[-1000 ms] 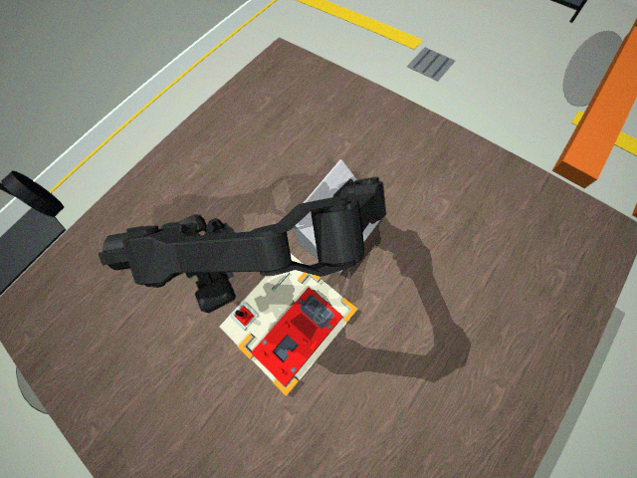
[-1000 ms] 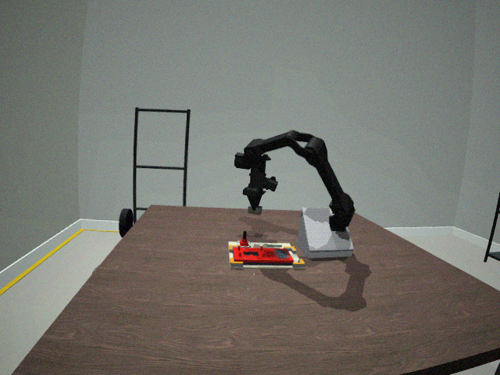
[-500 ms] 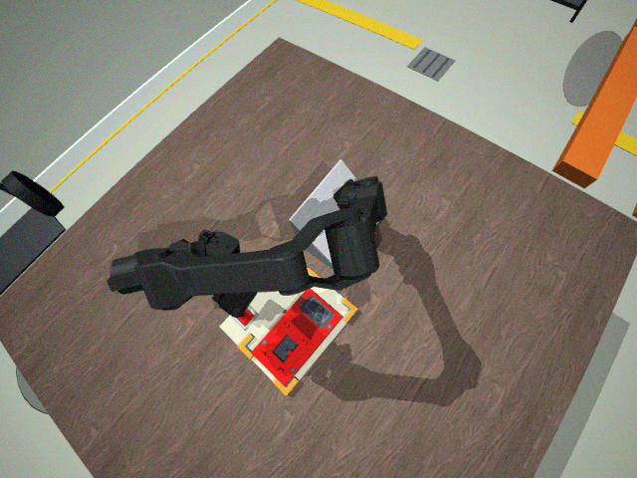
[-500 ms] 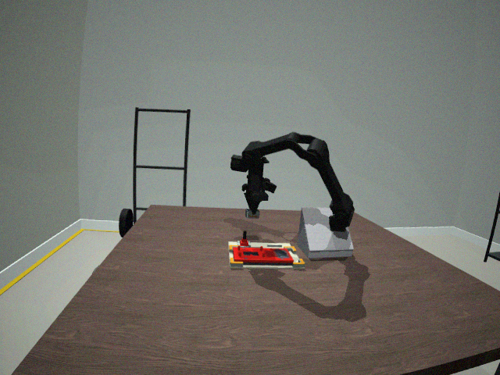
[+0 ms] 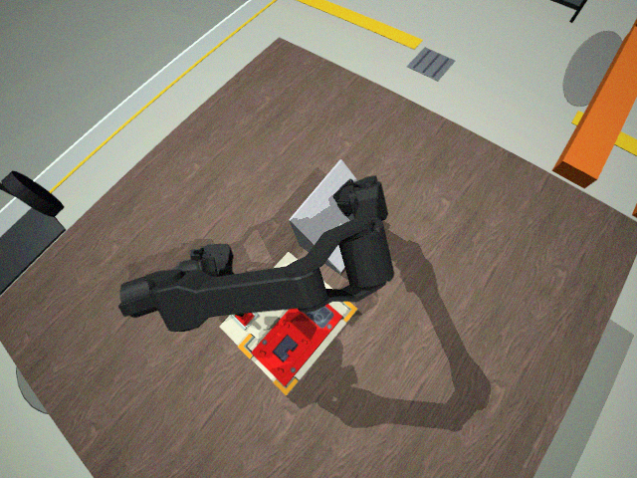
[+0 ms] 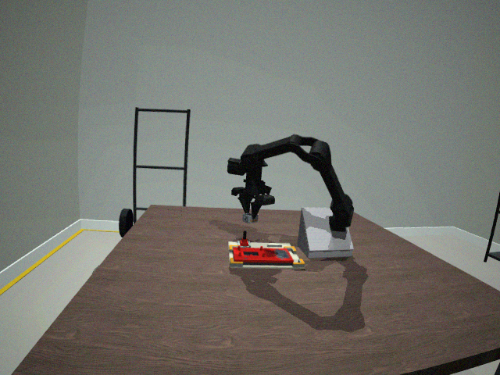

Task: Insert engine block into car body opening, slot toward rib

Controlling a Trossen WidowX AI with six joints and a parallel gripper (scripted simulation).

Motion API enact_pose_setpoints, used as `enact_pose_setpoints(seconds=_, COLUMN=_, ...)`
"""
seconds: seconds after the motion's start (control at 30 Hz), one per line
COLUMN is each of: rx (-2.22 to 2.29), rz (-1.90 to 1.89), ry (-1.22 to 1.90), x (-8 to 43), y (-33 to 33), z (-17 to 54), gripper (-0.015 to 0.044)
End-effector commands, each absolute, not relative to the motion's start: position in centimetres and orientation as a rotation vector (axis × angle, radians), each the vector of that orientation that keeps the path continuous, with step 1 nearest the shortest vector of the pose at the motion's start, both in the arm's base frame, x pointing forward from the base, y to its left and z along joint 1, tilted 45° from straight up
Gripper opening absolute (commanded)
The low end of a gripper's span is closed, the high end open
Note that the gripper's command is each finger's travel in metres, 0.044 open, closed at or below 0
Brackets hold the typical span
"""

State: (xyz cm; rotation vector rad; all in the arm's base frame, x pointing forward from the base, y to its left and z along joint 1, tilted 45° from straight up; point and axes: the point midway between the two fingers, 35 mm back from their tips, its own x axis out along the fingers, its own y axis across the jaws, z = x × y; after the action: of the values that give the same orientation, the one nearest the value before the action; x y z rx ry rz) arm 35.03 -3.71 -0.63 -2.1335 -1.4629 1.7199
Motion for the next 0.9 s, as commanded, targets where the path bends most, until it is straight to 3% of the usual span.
enact_pose_setpoints(seconds=0.0, rx=-2.225, rz=1.644, ry=-1.653, x=35.4, y=-2.8, z=0.1, gripper=0.0)
enact_pose_setpoints(seconds=0.87, rx=-2.455, rz=0.956, ry=-2.767, x=36.0, y=2.1, z=2.1, gripper=0.0)
